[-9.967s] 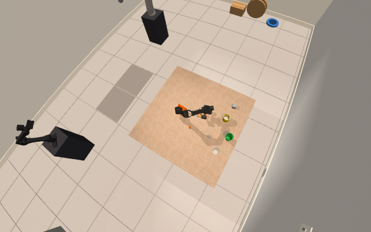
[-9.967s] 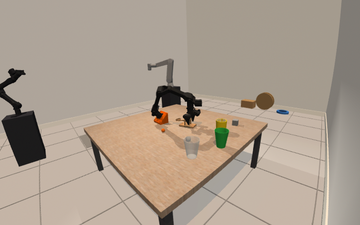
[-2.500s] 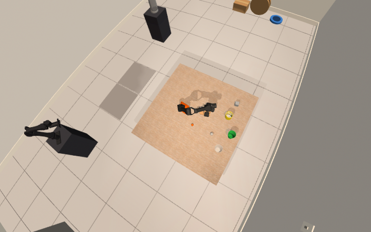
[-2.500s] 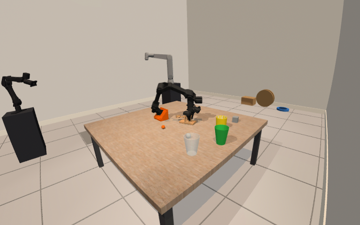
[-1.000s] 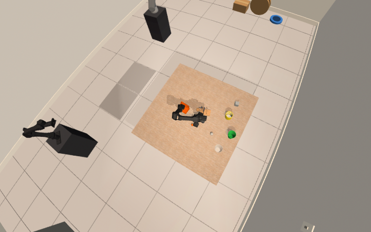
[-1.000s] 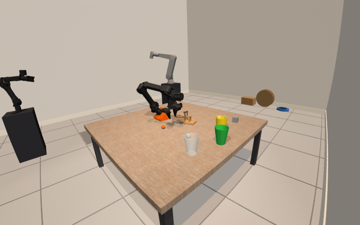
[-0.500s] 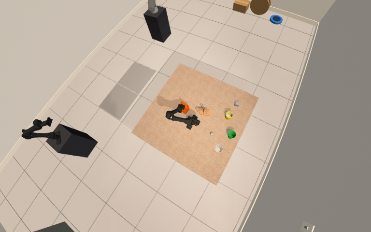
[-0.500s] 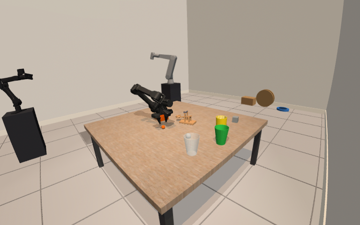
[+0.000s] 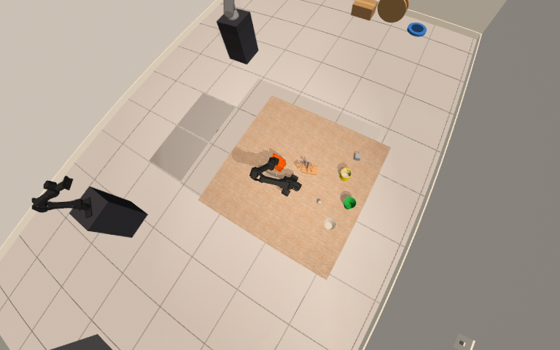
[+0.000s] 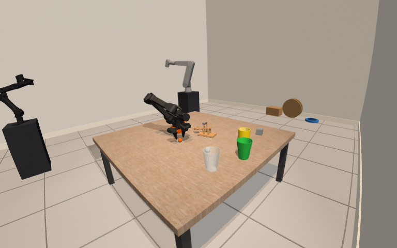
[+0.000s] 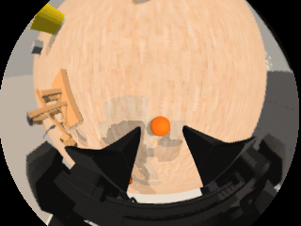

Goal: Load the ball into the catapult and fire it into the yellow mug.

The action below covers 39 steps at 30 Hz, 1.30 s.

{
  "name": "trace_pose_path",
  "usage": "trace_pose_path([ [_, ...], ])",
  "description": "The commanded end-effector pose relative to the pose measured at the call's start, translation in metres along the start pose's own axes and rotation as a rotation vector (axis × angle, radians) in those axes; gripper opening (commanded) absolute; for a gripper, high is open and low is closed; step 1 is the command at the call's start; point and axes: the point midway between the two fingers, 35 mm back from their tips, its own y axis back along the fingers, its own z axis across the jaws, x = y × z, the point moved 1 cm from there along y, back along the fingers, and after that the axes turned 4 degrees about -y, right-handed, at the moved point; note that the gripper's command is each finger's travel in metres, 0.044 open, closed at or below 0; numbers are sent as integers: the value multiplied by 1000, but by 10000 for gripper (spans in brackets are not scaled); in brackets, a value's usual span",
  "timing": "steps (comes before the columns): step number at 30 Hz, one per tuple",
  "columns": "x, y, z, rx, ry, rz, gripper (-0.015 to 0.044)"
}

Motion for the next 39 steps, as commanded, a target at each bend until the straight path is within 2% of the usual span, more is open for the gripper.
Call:
trace_pose_path([
  [1,2,-8,1,4,9,6,300],
  [11,3,-21,1,6,9,6,300],
  [16,3,-21,1,6,9,6,169],
  [24,3,-21,1,6,9,6,115],
  [28,1,-14,1,3,9,5,10],
  [29,-1,-10,2,1,9,5,0],
  [39,-10,40,4,-9,10,5,0],
])
